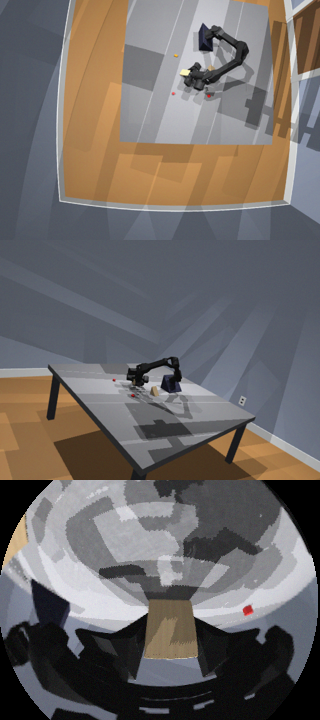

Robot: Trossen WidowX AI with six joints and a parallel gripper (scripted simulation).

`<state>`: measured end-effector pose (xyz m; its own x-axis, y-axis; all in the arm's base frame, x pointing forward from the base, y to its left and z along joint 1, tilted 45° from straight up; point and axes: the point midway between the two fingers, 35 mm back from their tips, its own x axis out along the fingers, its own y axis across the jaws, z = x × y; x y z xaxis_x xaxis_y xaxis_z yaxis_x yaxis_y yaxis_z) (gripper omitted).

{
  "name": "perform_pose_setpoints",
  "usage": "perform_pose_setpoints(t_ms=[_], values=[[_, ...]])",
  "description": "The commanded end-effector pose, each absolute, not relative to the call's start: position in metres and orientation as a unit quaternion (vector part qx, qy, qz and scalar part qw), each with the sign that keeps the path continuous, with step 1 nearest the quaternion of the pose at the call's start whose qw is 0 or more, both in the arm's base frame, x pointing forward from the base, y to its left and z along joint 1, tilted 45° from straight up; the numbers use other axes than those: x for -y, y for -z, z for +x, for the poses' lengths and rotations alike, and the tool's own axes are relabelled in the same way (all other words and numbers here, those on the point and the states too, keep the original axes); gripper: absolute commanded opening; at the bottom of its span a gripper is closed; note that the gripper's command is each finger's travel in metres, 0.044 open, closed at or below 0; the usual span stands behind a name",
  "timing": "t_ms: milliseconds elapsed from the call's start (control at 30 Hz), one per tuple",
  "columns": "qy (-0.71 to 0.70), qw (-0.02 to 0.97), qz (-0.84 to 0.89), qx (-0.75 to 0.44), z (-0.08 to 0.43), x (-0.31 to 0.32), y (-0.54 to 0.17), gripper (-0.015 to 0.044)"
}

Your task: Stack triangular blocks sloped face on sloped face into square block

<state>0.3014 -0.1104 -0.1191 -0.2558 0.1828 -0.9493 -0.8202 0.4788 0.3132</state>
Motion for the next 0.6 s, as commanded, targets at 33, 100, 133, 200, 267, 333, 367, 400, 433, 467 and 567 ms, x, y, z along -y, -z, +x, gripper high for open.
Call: perform_pose_setpoints(t_ms=[33, 100, 133, 200, 267, 333, 367, 400, 433, 467, 567], values=[[-0.459, 0.586, -0.224, -0.629, 0.298, 0.116, 0.118, 0.0], [-0.464, 0.603, -0.212, -0.614, 0.296, 0.119, 0.118, 0.0], [-0.467, 0.61, -0.206, -0.606, 0.295, 0.121, 0.118, 0.0], [-0.472, 0.626, -0.194, -0.59, 0.294, 0.125, 0.117, 0.0], [-0.476, 0.641, -0.182, -0.574, 0.292, 0.128, 0.117, 0.0], [-0.481, 0.656, -0.17, -0.557, 0.29, 0.132, 0.117, 0.0], [-0.483, 0.663, -0.163, -0.549, 0.289, 0.133, 0.117, 0.0], [-0.485, 0.67, -0.157, -0.54, 0.288, 0.135, 0.117, 0.0], [-0.486, 0.677, -0.151, -0.531, 0.287, 0.137, 0.118, 0.0], [-0.488, 0.684, -0.145, -0.523, 0.286, 0.138, 0.118, 0.0], [-0.493, 0.704, -0.126, -0.496, 0.283, 0.143, 0.119, 0.0]])
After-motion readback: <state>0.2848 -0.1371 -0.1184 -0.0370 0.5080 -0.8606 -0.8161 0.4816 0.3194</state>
